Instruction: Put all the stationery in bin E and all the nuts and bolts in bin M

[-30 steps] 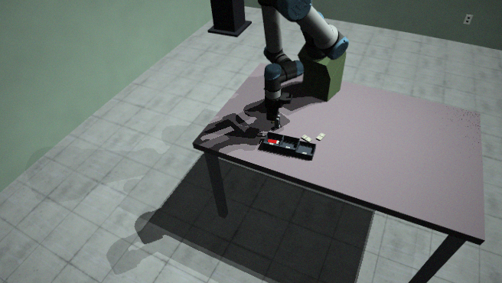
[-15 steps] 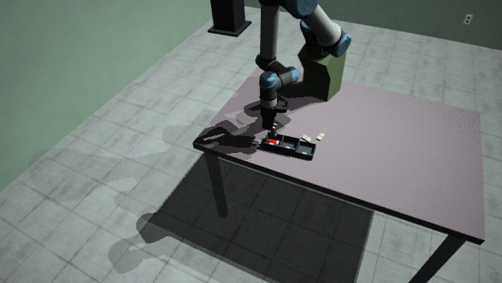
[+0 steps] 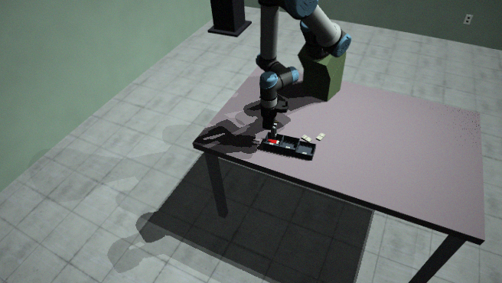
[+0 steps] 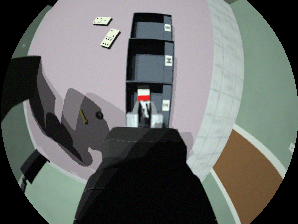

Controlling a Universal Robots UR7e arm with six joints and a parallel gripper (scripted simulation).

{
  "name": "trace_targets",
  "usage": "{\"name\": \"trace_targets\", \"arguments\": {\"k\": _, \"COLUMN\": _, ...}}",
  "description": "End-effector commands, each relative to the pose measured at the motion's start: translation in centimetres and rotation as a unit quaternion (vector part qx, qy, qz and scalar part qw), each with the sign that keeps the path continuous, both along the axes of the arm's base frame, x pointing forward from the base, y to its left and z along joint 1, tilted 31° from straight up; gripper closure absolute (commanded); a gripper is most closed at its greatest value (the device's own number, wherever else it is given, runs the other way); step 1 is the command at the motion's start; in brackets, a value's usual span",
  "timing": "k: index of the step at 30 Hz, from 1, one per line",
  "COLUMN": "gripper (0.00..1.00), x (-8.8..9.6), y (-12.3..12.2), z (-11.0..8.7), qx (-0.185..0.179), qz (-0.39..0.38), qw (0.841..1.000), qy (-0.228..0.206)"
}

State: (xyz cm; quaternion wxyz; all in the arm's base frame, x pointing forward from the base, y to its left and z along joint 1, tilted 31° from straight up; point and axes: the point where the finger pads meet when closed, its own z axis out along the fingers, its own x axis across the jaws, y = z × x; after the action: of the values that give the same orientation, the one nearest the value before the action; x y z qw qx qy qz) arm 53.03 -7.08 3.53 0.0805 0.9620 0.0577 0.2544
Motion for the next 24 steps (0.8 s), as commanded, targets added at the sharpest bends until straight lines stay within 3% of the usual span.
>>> {"name": "trace_targets", "arguments": {"k": 1, "gripper": 0.68, "x": 0.3, "y": -0.1, "z": -0.5, "qx": 0.0, "qz": 0.0, "qw": 1.0, "qy": 0.0}}
{"name": "trace_targets", "arguments": {"k": 17, "gripper": 0.68, "x": 1.8, "y": -0.5, "z": -3.1, "qx": 0.0, "qz": 0.0, "qw": 1.0, "qy": 0.0}}
{"name": "trace_targets", "arguments": {"k": 24, "gripper": 0.68, "x": 1.8, "y": -0.5, "z": -3.1, "qx": 0.0, "qz": 0.0, "qw": 1.0, "qy": 0.0}}
